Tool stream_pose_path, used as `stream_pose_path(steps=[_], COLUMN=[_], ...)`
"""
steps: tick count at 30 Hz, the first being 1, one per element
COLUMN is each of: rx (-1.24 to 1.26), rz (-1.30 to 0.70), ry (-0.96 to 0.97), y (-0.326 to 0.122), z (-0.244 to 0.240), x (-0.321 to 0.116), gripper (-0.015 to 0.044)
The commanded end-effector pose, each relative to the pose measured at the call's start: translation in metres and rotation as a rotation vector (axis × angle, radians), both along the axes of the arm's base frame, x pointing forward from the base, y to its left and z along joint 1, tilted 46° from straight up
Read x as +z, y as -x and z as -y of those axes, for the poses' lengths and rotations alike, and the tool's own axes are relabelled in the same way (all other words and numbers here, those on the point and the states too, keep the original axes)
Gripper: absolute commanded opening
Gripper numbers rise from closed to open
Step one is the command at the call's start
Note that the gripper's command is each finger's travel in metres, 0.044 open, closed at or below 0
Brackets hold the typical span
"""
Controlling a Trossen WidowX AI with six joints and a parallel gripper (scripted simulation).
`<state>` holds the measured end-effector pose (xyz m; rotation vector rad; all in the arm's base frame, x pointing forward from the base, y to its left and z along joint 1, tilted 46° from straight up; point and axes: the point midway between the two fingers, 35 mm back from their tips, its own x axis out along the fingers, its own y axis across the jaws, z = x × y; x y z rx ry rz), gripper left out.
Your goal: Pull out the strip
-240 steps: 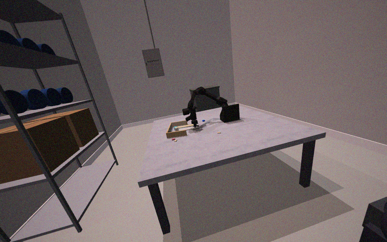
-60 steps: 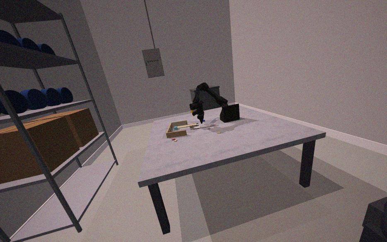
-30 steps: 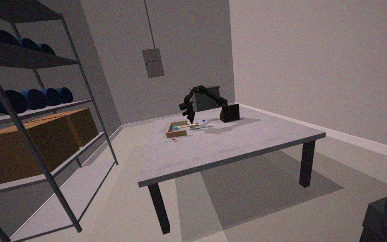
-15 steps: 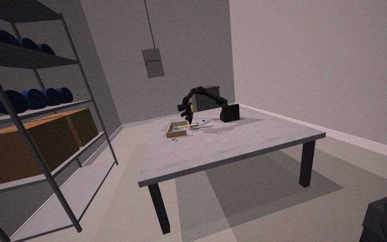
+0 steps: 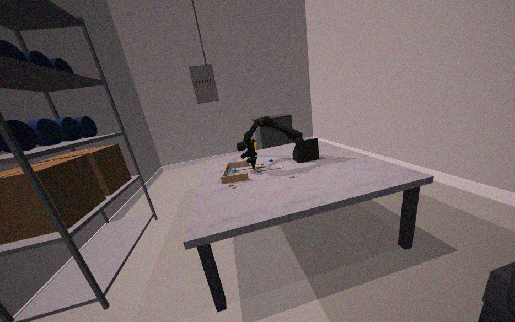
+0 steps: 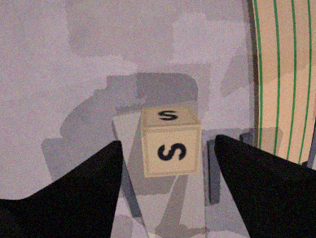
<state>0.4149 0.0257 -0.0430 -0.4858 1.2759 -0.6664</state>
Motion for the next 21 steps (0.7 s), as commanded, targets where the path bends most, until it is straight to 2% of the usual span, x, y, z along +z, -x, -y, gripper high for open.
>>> stream_pose_path(steps=[1,12,16,21], rx=[0.003,0.003,-0.002,-0.002], rz=[-0.004,-0.004,-0.002,-0.002], ry=[0.006,0.007,0.002,0.002], y=[-0.0002,-0.0013,-0.0014,-0.0014], z=[0.006,0.0147,0.0131,0.0131], x=[-0.0059,-0.0141,-0.0124,-0.0124], gripper=[0.025,0.025,0.0145,0.0112])
